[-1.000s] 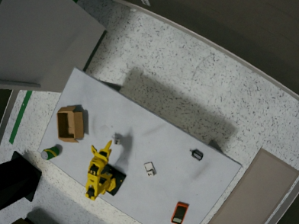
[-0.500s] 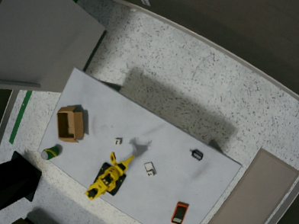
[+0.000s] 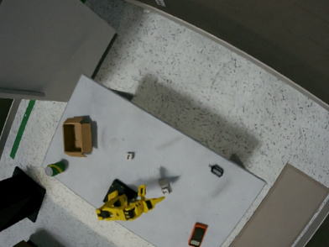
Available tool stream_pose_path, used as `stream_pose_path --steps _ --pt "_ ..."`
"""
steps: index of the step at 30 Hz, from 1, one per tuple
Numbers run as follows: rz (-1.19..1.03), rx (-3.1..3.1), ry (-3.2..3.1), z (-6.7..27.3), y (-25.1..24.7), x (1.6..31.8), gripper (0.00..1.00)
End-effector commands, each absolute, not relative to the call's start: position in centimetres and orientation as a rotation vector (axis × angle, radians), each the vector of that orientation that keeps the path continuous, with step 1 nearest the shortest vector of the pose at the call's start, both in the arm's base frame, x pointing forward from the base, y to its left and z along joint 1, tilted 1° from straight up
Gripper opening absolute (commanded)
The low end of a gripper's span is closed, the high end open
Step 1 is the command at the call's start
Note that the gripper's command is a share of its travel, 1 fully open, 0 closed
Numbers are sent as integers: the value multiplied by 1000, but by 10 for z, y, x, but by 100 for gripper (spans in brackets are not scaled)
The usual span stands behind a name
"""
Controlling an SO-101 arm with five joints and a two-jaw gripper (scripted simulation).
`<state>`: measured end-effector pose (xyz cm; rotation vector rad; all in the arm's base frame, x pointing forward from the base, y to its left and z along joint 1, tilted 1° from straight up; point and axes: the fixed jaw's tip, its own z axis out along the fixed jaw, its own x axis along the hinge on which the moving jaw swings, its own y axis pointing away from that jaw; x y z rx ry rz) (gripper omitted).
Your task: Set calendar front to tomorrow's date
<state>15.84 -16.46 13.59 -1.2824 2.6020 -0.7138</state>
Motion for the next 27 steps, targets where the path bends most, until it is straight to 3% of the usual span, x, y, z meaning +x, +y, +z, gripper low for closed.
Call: stream_pose_path --steps 1,14,27 --pt "-713 -1238 2646 136 -175 150 35" --pt "-676 -1231 2671 130 -178 148 35" --pt "-276 -1289 2797 73 -174 145 35"
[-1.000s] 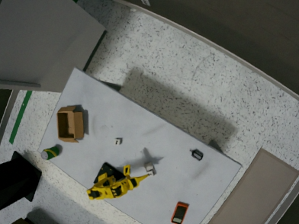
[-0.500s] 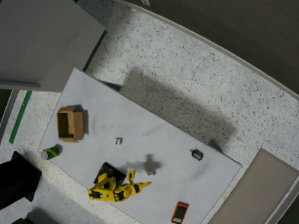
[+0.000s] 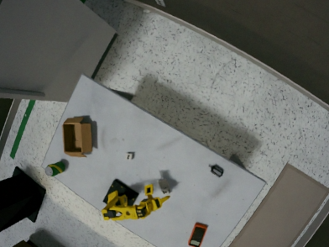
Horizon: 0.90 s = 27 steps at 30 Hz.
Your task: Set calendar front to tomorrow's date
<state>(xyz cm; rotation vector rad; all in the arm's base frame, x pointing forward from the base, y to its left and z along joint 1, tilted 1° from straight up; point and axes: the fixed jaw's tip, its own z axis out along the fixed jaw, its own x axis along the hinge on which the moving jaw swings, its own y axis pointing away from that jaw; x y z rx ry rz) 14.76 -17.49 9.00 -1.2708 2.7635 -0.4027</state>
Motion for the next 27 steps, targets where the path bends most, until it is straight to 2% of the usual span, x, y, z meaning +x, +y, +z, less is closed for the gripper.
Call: stream_pose_path --steps 1,9,27 --pt "-232 -1294 2808 68 -173 144 35" --pt "-10 -1314 2852 39 -165 138 35" --pt "38 -1320 2858 34 -167 135 35"
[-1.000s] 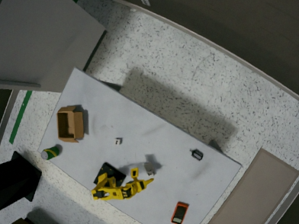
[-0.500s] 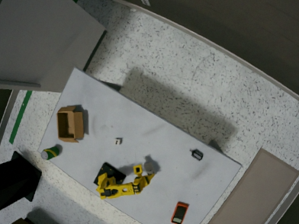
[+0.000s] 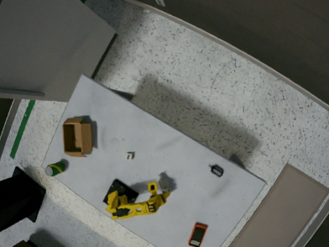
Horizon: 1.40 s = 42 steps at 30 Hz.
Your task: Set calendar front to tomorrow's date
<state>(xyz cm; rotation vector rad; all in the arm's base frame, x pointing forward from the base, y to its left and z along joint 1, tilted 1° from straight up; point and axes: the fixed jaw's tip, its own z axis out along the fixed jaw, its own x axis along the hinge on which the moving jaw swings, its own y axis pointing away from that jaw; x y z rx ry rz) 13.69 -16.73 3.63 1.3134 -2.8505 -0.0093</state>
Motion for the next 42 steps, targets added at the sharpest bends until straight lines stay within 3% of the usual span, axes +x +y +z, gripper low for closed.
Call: stream_pose_path --steps 1,42 --pt "-38 1315 -2846 34 -167 135 35" --pt "-38 1315 -2846 -2 -167 136 35"
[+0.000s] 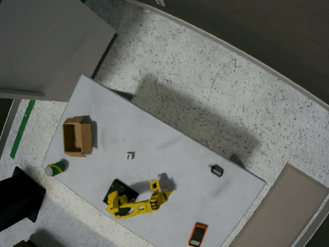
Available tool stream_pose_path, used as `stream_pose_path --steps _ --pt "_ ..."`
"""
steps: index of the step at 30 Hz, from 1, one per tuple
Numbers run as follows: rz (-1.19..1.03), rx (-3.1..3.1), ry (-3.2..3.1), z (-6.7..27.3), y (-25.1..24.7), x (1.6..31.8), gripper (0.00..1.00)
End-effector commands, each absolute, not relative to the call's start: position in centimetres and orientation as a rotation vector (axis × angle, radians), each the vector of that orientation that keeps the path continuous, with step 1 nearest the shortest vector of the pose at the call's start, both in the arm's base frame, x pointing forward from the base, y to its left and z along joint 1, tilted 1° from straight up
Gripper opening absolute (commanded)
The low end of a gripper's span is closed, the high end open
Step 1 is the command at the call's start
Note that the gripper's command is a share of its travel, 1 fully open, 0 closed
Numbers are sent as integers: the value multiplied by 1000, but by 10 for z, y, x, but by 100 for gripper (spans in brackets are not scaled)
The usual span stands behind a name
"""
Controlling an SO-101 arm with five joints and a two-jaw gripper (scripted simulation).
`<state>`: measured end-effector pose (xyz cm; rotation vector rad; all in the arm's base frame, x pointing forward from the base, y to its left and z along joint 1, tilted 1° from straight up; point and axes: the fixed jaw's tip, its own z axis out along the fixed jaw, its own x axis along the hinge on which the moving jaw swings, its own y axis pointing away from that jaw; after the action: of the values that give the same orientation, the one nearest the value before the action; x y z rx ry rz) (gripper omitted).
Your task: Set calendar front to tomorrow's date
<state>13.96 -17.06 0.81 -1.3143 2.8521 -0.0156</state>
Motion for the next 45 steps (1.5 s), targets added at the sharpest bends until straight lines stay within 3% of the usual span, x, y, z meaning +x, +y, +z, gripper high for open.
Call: stream_pose_path --steps 1,23,45 --pt "38 -1320 2858 -3 -167 136 35" --pt "38 -1320 2858 -6 -167 136 34" --pt "38 -1320 2858 -7 -171 141 25"
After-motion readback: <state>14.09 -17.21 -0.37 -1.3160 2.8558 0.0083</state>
